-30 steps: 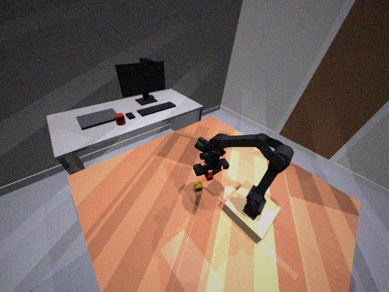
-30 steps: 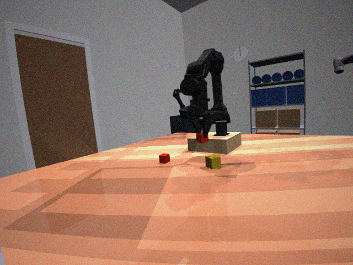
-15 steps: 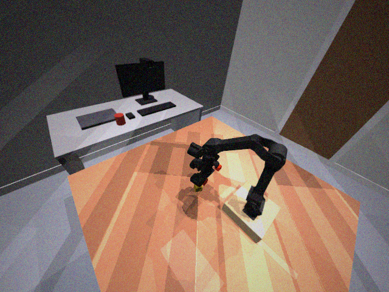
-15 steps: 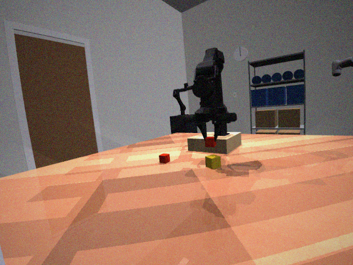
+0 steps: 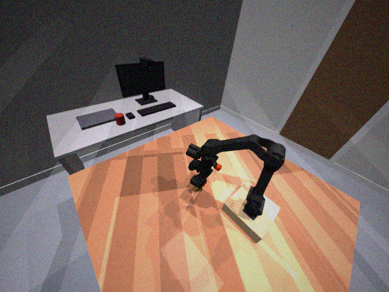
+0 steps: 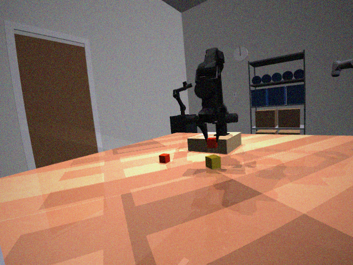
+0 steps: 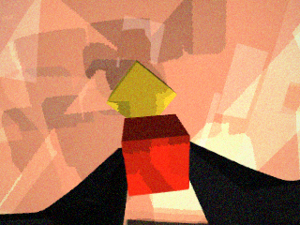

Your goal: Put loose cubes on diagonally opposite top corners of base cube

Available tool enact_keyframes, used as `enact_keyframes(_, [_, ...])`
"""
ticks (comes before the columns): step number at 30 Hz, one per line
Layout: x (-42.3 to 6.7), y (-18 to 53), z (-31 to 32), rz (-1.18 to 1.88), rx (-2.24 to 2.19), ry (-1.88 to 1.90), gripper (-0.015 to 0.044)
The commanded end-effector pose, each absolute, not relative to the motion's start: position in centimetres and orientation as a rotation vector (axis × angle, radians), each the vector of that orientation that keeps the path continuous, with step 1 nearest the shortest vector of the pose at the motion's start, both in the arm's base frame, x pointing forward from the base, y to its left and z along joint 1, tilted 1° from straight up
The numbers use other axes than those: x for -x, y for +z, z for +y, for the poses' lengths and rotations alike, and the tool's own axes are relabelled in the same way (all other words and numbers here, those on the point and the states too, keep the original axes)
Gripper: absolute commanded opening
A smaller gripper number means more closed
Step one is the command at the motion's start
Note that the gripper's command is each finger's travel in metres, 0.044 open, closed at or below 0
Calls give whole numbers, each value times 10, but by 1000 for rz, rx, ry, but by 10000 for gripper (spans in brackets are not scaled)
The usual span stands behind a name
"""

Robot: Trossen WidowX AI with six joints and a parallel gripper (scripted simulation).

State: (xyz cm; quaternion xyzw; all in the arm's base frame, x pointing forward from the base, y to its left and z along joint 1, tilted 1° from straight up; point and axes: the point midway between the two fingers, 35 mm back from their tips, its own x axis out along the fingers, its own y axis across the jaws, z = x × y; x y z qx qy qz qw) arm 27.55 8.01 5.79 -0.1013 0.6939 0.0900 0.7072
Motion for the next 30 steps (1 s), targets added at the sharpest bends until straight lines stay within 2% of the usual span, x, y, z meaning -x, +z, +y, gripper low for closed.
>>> enact_keyframes(1, [-276, 56, 82, 1540, 226, 211, 105])
enact_keyframes(11, [-277, 32, 83, 1539, 230, 215, 105])
enact_keyframes(30, [-277, 30, 83, 1540, 226, 211, 105])
